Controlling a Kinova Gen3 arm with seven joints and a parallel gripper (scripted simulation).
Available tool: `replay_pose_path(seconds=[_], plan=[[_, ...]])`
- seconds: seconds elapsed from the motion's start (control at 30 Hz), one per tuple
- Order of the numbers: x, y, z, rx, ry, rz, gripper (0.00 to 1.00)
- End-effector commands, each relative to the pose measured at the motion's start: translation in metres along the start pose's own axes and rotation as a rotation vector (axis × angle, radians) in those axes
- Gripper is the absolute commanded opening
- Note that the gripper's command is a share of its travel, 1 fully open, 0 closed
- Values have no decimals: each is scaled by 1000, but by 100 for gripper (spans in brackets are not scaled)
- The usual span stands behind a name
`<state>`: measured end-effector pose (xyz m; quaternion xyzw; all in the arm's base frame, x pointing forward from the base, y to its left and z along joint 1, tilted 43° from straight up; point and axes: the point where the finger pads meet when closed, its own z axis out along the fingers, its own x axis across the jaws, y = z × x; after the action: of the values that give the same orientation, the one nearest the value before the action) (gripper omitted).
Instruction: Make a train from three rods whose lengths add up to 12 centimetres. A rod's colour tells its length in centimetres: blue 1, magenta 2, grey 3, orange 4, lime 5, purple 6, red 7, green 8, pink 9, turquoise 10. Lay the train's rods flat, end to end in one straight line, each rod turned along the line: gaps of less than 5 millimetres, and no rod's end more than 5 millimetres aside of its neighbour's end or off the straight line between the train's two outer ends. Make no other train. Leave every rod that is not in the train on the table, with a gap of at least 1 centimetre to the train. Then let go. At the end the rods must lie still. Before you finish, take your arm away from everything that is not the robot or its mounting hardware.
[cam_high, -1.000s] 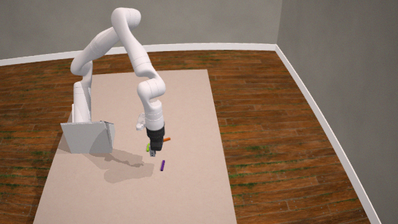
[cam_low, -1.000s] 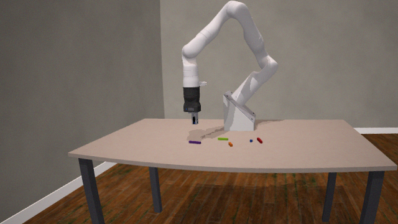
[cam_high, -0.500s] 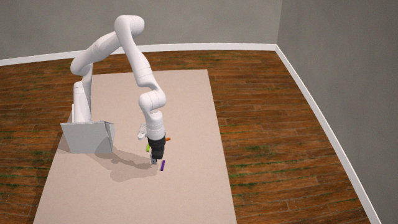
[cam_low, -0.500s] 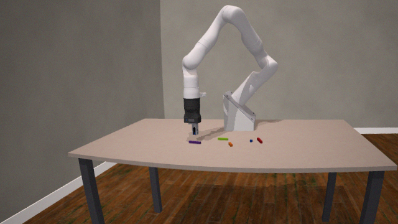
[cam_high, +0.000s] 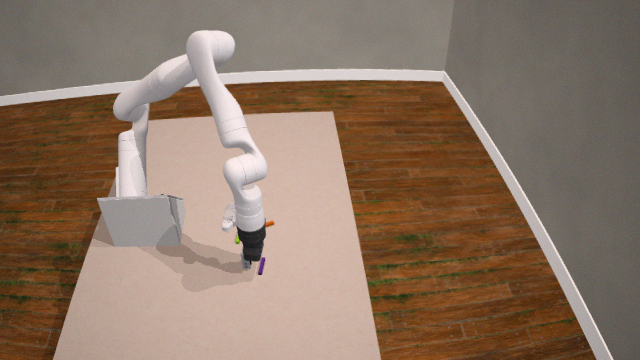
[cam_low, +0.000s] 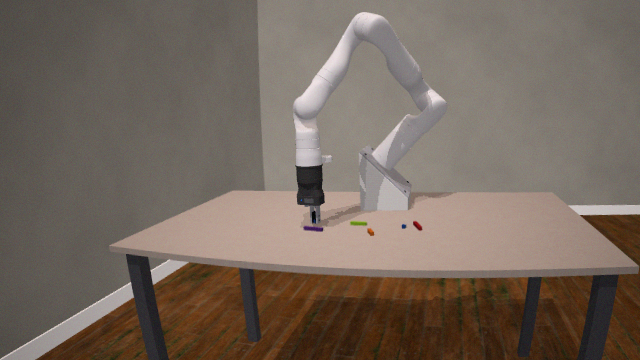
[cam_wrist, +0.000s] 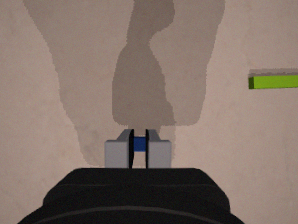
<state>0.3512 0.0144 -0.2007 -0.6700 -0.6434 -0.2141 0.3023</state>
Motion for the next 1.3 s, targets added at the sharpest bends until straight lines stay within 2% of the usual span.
replay_pose_path(seconds=[0.0, 1.27], plan=[[-1, 1, -1, -2, -1, 1, 24], [-1, 1, 2, -2, -1, 1, 24]])
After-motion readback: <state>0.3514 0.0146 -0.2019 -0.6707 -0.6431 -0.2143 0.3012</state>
